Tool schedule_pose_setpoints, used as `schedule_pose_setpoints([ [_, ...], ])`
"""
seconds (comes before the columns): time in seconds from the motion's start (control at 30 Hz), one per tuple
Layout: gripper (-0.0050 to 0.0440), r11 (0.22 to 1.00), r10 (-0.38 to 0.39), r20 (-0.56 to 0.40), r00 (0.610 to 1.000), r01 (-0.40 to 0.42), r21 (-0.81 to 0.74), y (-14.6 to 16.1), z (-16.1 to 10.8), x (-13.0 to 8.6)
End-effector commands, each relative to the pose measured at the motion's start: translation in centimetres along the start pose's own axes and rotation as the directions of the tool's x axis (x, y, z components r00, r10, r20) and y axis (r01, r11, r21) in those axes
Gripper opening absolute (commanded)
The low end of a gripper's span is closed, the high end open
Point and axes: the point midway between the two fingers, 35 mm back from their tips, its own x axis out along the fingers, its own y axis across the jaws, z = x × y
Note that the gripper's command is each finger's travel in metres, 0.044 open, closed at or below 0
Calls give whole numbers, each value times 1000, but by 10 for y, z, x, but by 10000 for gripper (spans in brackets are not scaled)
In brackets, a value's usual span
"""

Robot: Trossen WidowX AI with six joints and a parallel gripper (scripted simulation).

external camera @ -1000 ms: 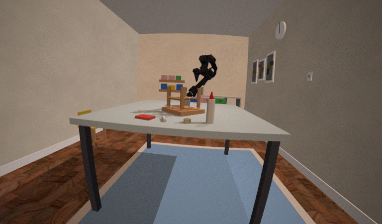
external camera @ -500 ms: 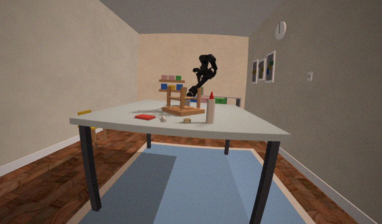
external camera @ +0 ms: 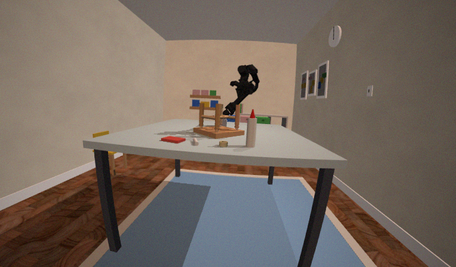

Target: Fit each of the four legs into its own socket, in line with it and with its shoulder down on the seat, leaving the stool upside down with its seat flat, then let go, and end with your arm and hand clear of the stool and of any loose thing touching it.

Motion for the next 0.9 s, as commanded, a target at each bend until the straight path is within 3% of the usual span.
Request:
schedule_pose_setpoints([
  [0.0,0,1000,0,0,1000,0,1,-9,5,2],
  [0.33,0,995,43,38,998,-47,94,-13,5,9],
  [0.63,0,877,180,197,964,-248,411,-12,0,28],
  [0.87,0,871,183,202,962,-254,420,-12,-1,28],
])
